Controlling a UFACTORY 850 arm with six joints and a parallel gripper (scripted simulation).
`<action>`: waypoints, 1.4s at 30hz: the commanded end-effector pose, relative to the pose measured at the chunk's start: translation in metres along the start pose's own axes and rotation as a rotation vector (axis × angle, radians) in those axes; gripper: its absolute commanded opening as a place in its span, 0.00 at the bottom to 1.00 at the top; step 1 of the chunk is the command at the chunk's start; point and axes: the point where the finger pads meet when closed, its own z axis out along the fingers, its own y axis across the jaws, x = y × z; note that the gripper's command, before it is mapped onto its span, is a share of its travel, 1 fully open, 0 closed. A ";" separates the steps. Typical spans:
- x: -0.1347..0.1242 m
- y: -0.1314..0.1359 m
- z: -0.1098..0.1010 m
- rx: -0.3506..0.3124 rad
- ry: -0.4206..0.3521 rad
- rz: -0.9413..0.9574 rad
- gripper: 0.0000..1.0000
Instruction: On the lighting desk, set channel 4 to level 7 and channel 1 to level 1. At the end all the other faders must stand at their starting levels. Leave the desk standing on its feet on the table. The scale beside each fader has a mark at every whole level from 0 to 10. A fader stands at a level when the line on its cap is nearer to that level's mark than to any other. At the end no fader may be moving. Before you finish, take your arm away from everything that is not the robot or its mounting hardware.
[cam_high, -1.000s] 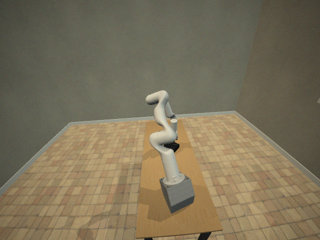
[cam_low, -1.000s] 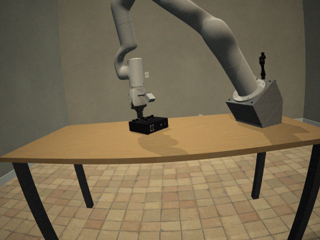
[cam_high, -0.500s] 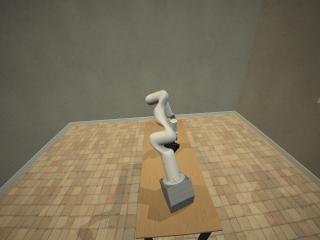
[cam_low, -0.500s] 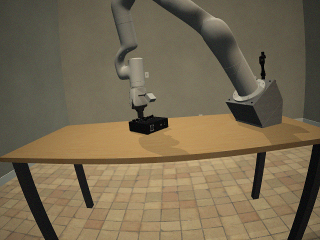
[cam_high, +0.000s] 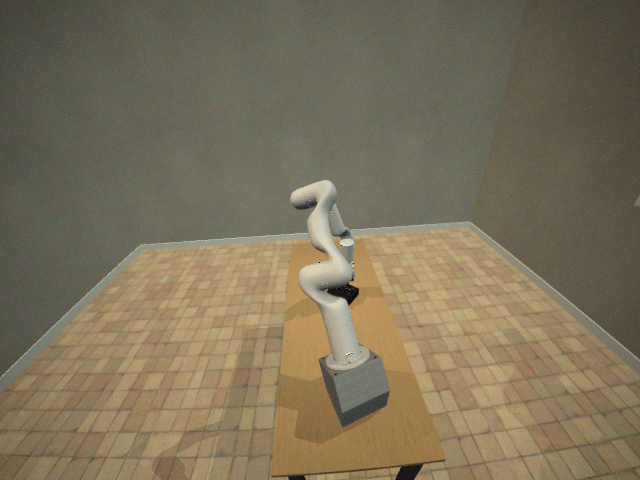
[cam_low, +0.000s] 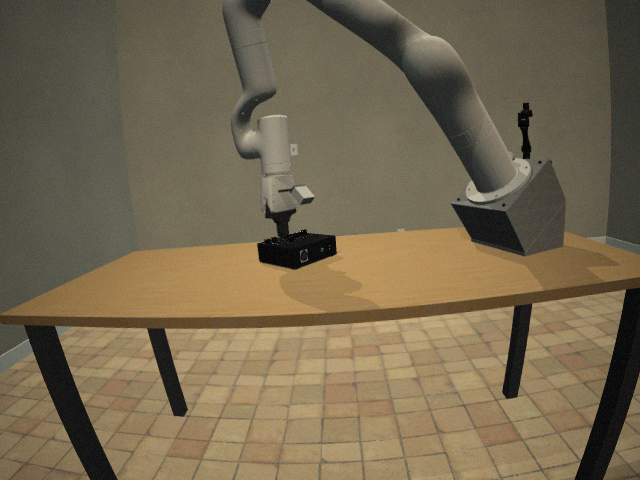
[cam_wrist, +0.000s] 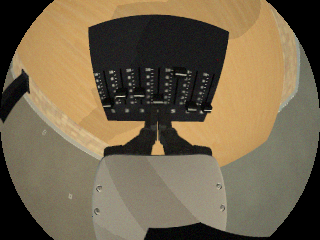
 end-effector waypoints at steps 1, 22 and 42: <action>0.002 0.000 0.000 -0.001 -0.001 0.000 0.00; 0.013 0.000 0.000 -0.001 -0.001 0.000 0.00; 0.020 0.000 0.000 -0.001 -0.001 0.000 0.00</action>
